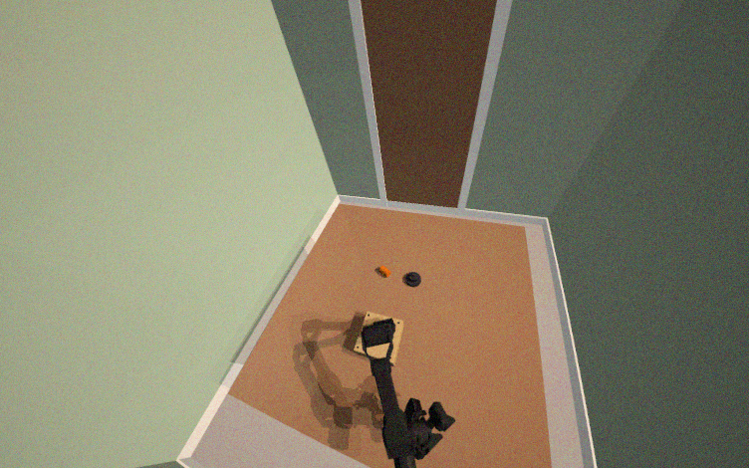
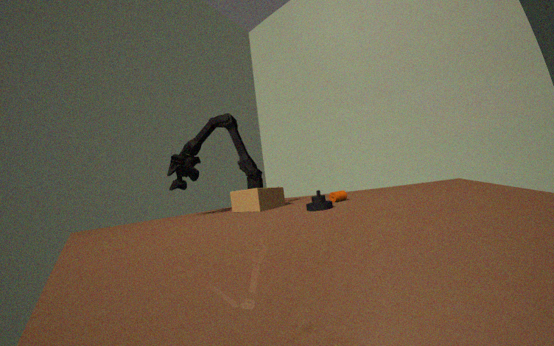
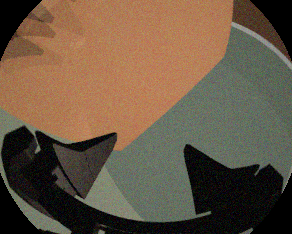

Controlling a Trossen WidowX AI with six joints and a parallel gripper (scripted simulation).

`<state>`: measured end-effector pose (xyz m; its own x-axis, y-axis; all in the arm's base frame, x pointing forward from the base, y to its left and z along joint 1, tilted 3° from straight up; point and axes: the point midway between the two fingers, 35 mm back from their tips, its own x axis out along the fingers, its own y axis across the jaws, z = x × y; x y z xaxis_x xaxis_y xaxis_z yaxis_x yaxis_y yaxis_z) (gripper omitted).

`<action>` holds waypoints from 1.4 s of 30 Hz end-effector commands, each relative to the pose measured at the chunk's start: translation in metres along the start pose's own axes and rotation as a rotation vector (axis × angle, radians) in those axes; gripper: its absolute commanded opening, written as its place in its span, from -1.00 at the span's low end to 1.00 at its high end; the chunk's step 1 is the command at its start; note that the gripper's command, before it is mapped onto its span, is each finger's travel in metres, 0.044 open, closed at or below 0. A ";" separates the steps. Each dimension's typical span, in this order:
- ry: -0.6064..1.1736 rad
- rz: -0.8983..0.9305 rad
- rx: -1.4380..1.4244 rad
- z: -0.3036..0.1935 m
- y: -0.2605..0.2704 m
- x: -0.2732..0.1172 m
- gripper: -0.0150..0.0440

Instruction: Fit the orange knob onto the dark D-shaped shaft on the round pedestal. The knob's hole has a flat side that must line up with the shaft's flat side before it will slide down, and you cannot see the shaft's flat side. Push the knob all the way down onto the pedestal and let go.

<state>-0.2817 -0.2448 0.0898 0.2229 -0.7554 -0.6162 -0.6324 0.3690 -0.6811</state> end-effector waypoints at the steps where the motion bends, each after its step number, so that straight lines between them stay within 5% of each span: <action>1: -0.005 0.001 -0.013 0.001 -0.001 0.002 0.95; 20: -0.607 -0.403 -1.554 0.140 -0.197 0.171 1.00; 31: -0.761 -0.762 -2.116 0.250 -0.267 0.185 1.00; 42: -0.759 -1.509 -2.970 0.408 -0.323 0.149 1.00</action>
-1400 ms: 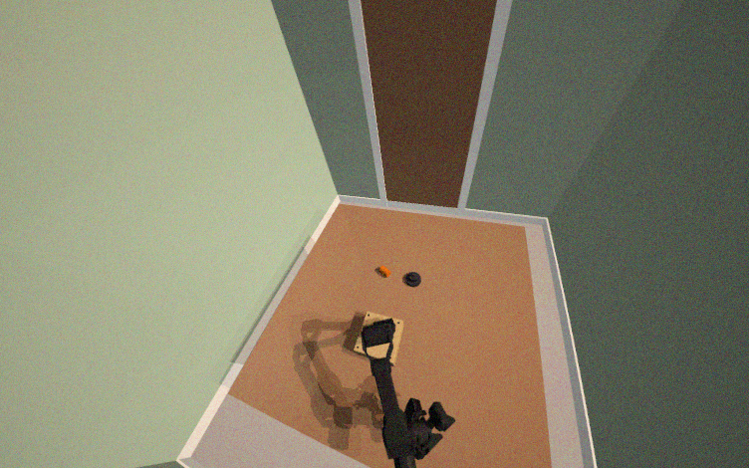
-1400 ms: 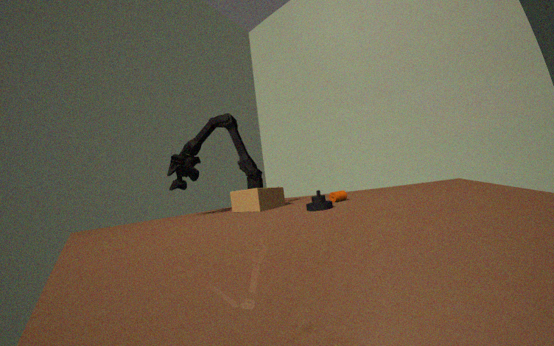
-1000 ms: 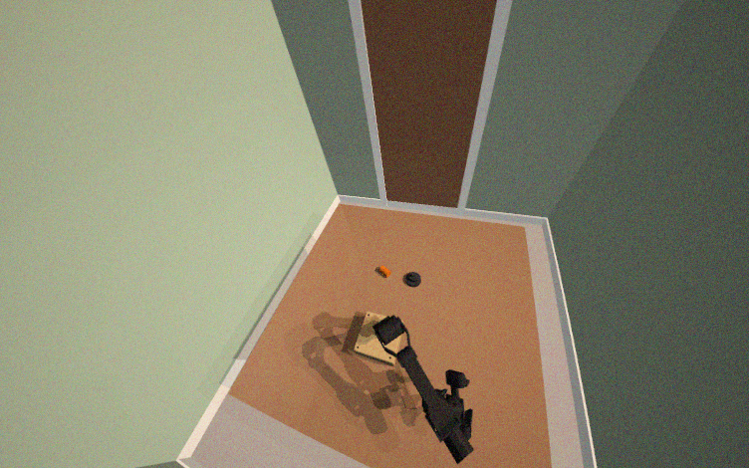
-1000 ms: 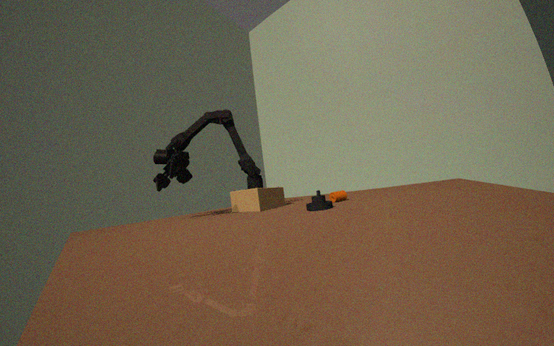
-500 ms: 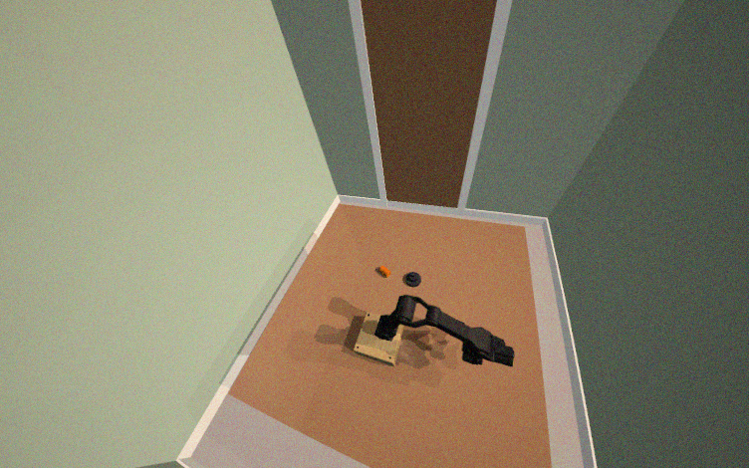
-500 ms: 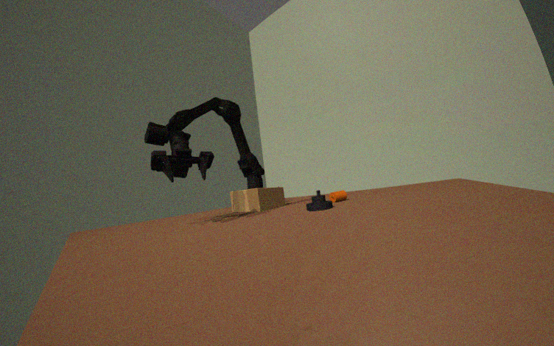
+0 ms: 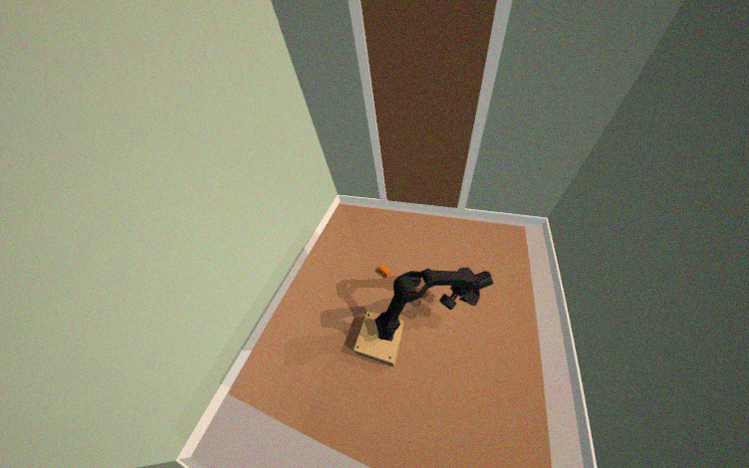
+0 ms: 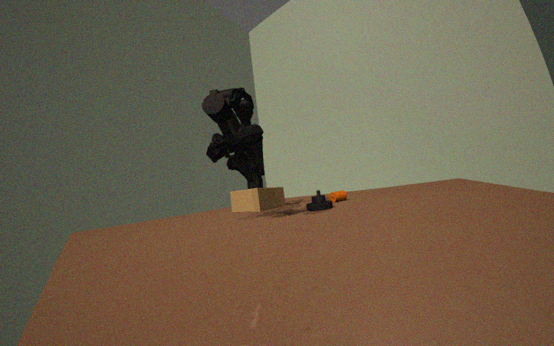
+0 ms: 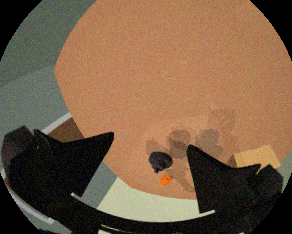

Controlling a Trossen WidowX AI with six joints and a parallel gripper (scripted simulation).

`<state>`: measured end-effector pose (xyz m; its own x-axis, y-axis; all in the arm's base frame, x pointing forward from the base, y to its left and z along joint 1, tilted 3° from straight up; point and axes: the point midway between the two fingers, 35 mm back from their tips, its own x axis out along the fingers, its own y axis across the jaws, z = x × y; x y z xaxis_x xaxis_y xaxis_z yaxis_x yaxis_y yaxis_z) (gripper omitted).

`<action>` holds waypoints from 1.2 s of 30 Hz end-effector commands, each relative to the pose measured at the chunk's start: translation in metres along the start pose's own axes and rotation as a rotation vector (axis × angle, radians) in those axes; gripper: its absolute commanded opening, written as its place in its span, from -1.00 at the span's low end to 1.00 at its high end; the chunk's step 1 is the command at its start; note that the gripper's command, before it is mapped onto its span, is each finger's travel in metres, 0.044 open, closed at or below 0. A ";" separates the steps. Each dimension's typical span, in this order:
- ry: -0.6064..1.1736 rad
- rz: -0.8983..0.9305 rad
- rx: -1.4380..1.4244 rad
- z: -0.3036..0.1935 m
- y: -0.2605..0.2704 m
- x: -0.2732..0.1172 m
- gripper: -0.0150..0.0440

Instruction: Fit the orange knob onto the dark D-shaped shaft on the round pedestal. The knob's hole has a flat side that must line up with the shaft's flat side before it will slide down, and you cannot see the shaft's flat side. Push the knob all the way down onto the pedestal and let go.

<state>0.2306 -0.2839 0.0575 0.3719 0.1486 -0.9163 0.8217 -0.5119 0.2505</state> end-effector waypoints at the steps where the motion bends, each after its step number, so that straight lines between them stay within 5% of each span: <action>1: -0.009 -0.082 -0.329 -0.047 0.011 0.020 1.00; 14: 0.074 -0.337 -1.530 -0.208 0.004 0.083 1.00; 28: 0.371 -0.648 -2.965 -0.372 -0.095 0.122 1.00; 36: 0.392 -0.666 -3.027 -0.371 -0.099 0.124 1.00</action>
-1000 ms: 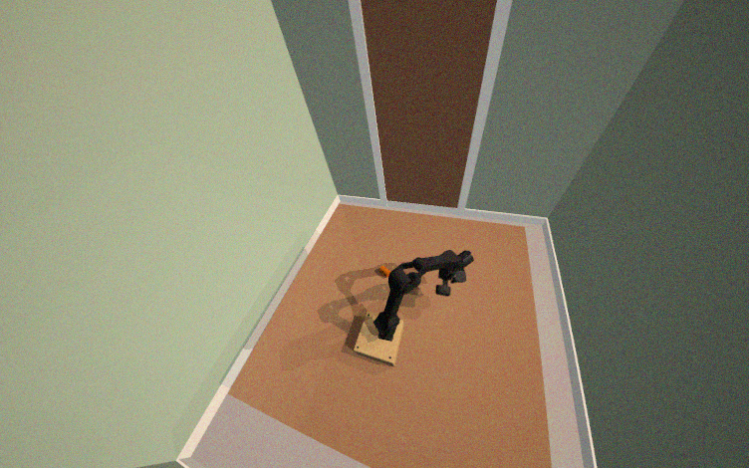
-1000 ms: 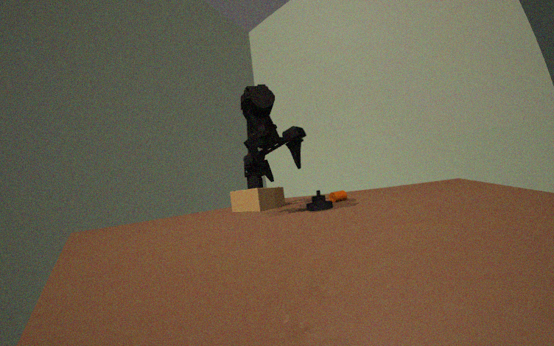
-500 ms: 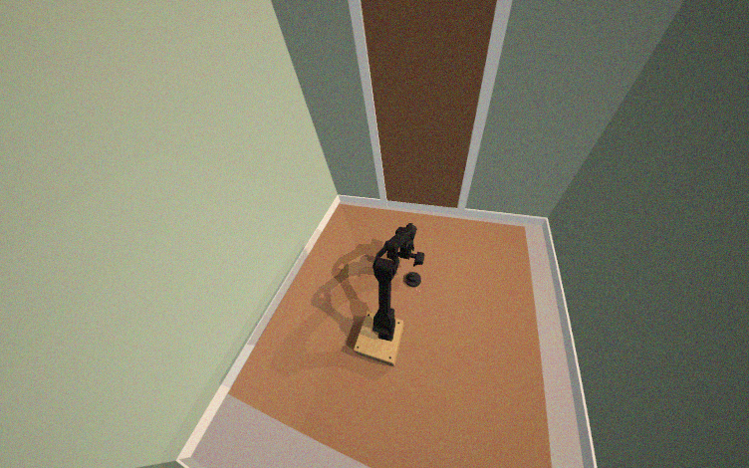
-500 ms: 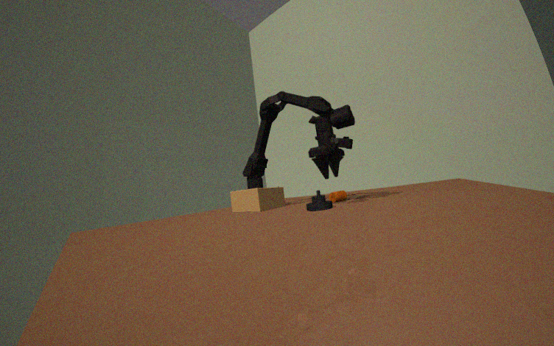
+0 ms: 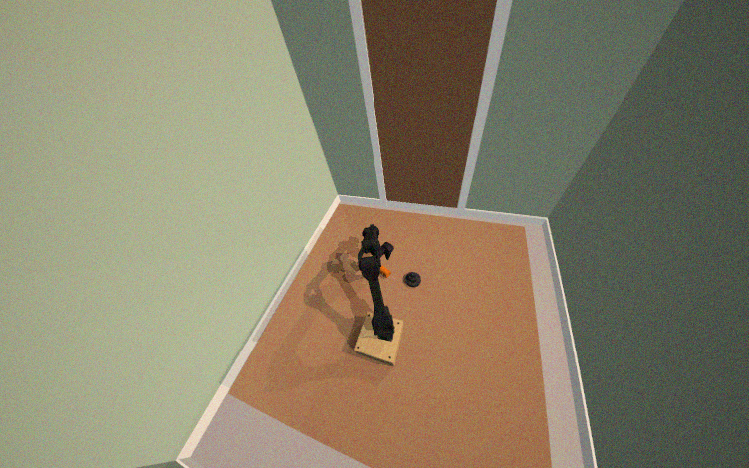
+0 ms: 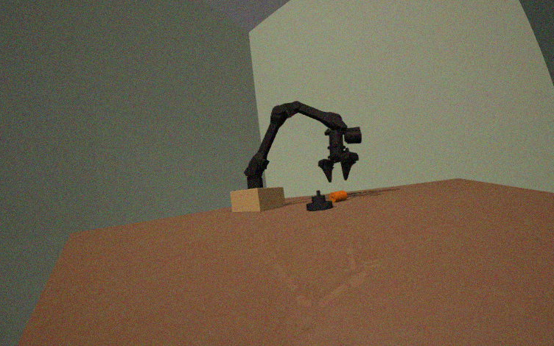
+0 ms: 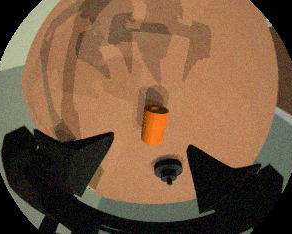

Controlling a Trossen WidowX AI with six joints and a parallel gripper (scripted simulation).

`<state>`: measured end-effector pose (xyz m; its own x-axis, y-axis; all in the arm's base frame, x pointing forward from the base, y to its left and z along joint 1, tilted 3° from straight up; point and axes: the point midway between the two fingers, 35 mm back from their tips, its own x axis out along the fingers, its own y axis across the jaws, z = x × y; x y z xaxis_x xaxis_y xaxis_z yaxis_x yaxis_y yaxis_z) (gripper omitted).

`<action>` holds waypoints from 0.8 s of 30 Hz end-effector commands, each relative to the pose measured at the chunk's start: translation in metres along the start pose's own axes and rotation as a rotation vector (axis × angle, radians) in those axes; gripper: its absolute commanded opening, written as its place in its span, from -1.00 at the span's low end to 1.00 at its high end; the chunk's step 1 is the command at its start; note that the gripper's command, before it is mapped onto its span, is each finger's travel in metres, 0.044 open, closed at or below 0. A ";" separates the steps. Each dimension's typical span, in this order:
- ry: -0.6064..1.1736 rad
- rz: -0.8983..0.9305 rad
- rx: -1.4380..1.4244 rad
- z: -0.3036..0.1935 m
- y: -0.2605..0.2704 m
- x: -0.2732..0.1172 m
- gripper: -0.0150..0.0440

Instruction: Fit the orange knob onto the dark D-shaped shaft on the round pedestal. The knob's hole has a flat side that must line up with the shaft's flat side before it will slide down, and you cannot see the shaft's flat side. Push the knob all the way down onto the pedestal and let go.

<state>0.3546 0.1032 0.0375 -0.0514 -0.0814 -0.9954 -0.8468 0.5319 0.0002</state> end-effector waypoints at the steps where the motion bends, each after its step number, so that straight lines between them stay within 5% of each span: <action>1: 0.009 -0.003 -0.014 -0.001 -0.003 0.008 1.00; 24: 0.009 -0.003 -0.014 0.007 -0.003 0.049 1.00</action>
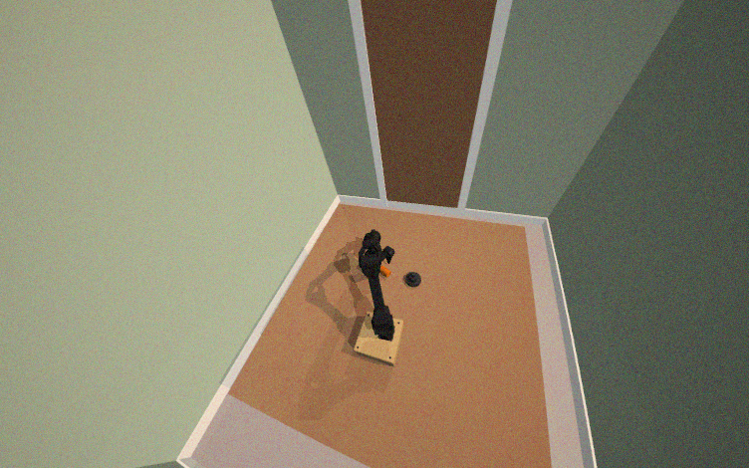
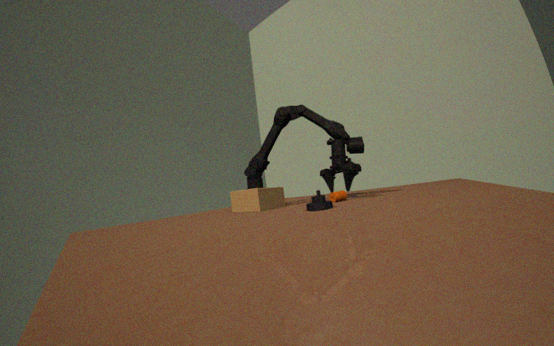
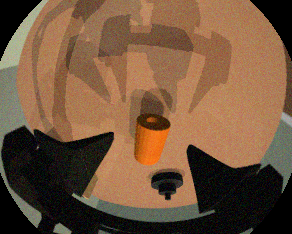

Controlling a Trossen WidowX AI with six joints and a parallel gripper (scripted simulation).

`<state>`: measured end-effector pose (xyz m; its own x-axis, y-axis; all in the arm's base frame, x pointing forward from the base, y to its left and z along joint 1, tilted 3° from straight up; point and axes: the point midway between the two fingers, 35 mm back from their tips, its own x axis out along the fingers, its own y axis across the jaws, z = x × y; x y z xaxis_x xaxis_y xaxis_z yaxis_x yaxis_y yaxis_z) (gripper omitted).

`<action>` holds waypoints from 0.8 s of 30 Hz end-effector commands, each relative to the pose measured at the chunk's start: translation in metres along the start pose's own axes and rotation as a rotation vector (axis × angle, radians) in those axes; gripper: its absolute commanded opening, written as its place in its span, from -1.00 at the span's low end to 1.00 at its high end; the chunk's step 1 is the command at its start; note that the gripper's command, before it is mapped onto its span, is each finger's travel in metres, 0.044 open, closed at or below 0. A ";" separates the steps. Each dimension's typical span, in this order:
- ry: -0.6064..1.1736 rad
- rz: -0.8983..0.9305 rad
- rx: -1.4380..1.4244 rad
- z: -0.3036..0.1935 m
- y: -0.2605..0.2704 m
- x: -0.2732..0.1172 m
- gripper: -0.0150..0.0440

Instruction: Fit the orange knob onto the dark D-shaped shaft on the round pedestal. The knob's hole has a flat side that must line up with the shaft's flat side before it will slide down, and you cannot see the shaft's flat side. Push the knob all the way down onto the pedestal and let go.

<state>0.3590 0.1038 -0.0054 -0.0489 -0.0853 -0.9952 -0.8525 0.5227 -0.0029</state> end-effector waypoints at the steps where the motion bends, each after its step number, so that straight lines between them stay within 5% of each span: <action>1: 0.007 0.001 -0.003 0.000 0.001 0.008 1.00; 14: 0.007 0.002 -0.003 0.003 0.001 0.027 1.00; 21: 0.007 0.002 -0.003 0.003 0.001 0.027 0.38; 24: 0.007 0.002 -0.003 0.003 0.001 0.027 0.32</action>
<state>0.3580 0.1051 -0.0316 -0.0550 -0.0877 -0.9946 -0.8547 0.5191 0.0015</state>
